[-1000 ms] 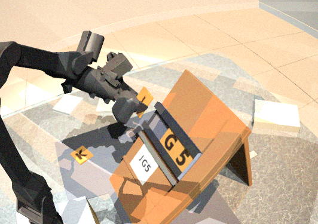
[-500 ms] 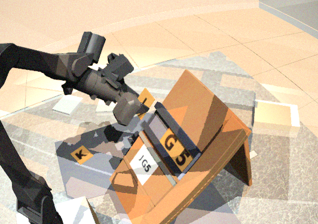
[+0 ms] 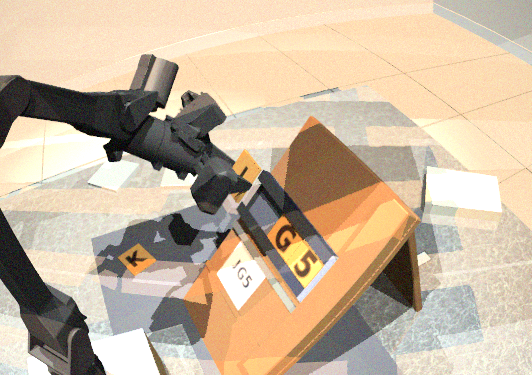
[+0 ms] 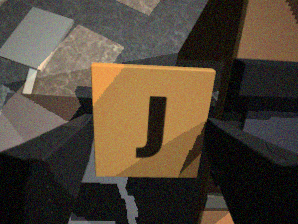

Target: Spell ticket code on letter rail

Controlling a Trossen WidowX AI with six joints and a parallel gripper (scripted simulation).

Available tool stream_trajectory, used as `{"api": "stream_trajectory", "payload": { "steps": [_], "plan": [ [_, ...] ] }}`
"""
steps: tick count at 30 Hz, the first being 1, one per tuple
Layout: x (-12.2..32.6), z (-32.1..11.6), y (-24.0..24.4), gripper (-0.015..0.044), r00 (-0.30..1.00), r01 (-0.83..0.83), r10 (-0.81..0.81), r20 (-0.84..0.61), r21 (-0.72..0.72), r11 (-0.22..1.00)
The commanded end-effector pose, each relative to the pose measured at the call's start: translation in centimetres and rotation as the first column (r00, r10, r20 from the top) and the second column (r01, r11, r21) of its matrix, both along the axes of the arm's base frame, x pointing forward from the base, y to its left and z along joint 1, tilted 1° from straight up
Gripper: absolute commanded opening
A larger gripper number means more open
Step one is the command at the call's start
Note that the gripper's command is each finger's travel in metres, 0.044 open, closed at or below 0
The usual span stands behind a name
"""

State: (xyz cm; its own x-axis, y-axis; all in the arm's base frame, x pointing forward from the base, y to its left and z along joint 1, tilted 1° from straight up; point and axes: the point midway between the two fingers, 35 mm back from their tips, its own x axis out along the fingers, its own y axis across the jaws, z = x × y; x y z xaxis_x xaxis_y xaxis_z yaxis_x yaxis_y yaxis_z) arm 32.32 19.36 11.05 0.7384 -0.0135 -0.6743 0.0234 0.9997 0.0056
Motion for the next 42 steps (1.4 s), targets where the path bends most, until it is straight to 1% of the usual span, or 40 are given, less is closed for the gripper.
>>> {"api": "stream_trajectory", "payload": {
  "steps": [1, 42],
  "plan": [
    [0.0, 0.0, -0.2, 0.0, 1.0, -0.003, 0.003, -0.001, 0.002, 1.0],
    [0.0, 0.0, -2.2, 0.0, 1.0, -0.003, 0.003, 0.0, 0.0, 1.0]
  ]
}}
